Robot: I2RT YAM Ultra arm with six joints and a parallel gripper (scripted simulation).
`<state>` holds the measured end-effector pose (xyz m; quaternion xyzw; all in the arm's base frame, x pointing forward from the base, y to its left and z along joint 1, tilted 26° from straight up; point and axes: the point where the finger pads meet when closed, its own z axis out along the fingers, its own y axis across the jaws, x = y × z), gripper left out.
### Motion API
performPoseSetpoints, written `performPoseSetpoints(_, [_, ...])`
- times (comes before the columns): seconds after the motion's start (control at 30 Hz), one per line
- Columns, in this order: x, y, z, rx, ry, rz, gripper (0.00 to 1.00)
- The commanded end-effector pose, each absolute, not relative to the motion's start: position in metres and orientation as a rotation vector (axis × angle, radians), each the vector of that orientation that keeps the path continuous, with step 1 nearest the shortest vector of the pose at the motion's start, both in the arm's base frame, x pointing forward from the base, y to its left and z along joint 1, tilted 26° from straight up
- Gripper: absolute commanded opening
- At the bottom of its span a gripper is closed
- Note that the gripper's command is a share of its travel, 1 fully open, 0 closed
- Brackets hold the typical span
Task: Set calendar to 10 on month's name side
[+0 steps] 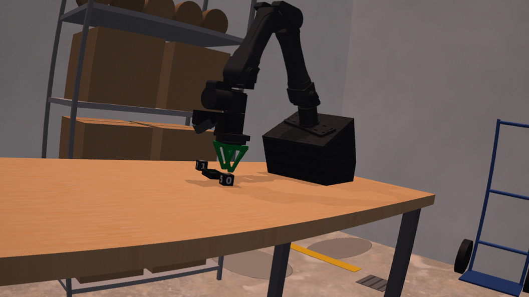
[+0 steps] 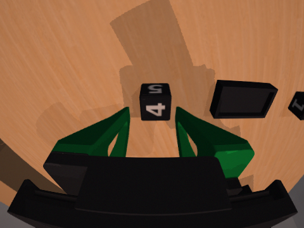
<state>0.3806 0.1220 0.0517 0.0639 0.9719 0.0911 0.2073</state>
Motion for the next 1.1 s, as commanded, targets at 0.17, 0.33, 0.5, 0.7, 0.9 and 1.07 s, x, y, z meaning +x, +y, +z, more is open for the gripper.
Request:
performPoseSetpoints(0.17, [0.3829, 0.1215, 0.0558, 0.179, 2.694, 0.252, 0.45])
performPoseSetpoints(0.33, [0.3829, 0.1215, 0.0557, 0.179, 2.694, 0.252, 0.45])
performPoseSetpoints(0.5, [0.3818, 0.1211, 0.0552, 0.179, 2.694, 0.252, 0.45])
performPoseSetpoints(0.7, [0.3803, 0.1207, 0.0544, 0.179, 2.694, 0.252, 0.45])
performPoseSetpoints(0.9, [0.3803, 0.1207, 0.0544, 0.179, 2.694, 0.252, 0.45])
performPoseSetpoints(1.07, [0.3803, 0.1207, 0.0544, 0.179, 2.694, 0.252, 0.45])
